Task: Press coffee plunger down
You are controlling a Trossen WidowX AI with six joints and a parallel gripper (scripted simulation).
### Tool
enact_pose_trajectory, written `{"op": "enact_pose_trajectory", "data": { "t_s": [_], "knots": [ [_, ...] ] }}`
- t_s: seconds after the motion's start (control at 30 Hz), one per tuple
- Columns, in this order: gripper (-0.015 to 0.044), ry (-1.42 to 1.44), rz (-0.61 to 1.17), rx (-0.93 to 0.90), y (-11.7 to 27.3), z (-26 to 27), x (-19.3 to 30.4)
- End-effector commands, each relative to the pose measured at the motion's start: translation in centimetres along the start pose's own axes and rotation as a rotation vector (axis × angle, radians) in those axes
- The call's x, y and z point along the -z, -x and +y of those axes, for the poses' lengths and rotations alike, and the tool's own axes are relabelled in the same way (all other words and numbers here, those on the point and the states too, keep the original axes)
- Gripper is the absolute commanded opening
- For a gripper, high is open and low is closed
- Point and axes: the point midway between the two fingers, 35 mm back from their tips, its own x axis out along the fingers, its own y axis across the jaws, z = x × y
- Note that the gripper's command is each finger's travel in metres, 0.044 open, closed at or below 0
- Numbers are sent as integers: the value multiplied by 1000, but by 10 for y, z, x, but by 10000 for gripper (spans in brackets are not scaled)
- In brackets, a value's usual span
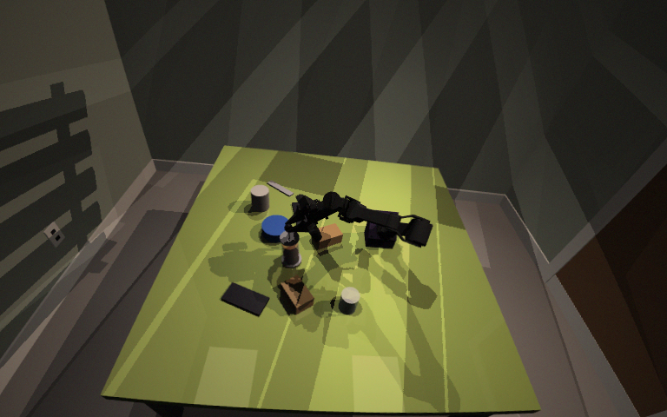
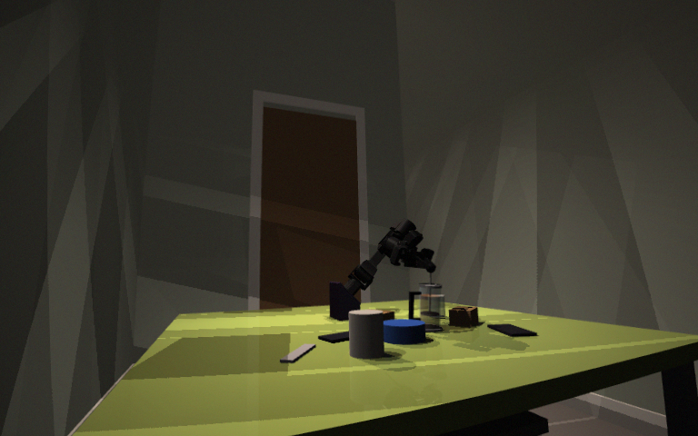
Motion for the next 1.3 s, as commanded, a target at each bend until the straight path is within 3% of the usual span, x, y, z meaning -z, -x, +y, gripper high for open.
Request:
{"op": "enact_pose_trajectory", "data": {
  "t_s": [0.0, 1.27],
  "knots": [
    [116, -39, 50, -12, -9, 1, 22],
    [116, -38, 49, -13, -15, -2, 17]
  ]
}}
